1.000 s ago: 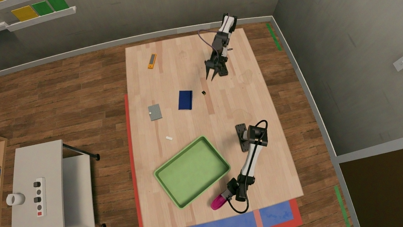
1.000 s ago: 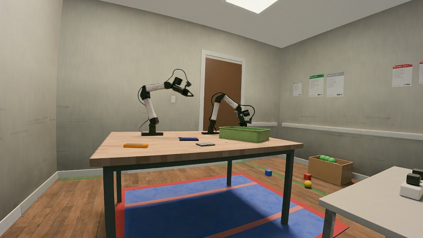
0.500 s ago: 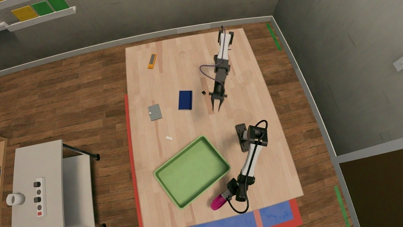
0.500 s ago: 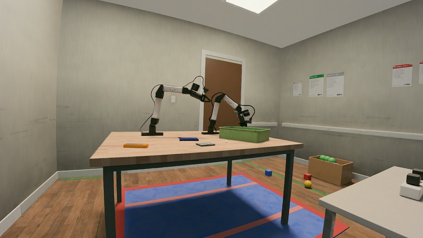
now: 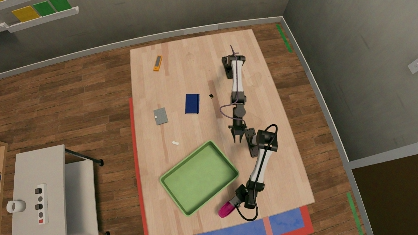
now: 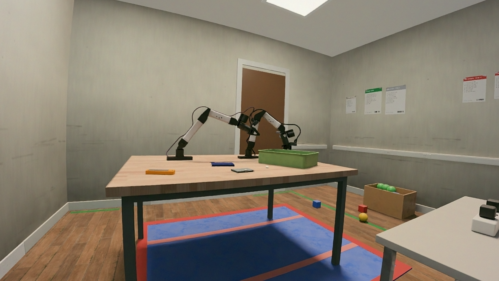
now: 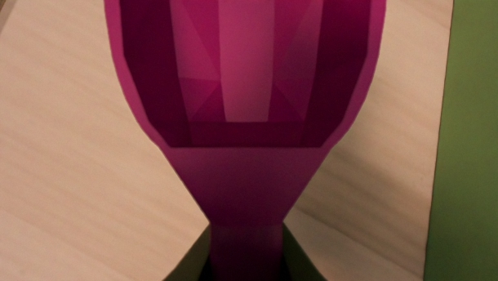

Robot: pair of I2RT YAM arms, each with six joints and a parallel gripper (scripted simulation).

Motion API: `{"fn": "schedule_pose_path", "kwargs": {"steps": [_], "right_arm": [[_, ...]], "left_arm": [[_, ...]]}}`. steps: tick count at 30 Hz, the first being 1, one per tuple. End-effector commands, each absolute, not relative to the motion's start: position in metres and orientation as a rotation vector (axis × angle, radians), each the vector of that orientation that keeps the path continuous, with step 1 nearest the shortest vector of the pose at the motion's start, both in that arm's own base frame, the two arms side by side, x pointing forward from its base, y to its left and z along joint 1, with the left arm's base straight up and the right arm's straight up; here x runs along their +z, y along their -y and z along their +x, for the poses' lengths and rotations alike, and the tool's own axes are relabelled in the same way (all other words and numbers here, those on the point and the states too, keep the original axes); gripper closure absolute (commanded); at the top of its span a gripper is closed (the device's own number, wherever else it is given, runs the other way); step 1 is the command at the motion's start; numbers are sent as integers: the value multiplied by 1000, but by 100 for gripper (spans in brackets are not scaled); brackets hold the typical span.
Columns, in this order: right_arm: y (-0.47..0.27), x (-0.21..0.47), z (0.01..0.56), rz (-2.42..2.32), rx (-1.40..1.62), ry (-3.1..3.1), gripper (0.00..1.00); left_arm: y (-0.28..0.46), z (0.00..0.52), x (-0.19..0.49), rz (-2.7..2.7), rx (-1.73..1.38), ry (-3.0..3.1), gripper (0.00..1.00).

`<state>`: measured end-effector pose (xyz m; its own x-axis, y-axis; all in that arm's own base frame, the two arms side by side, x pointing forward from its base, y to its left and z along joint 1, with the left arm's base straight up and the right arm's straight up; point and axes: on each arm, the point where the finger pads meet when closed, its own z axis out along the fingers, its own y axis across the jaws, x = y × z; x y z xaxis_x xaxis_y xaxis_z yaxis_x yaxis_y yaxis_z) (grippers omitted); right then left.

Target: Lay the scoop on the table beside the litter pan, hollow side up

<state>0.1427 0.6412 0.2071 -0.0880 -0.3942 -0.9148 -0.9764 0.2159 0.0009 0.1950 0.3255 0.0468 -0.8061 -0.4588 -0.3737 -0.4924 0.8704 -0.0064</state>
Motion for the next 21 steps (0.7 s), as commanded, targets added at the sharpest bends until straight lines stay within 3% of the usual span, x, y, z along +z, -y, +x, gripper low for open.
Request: {"fn": "schedule_pose_path", "kwargs": {"steps": [1, 9, 21], "right_arm": [[-668, 225, 140, -1256, 908, -1562, 70], [-673, 198, 139, -1288, 888, -1596, 70], [-669, 211, 137, -1285, 897, -1580, 70]], "left_arm": [[-328, 196, 48, -702, 130, -2664, 87], [-325, 194, 35, -709, 109, -2677, 87], [-349, 194, 19, -692, 135, -2655, 87]]}}
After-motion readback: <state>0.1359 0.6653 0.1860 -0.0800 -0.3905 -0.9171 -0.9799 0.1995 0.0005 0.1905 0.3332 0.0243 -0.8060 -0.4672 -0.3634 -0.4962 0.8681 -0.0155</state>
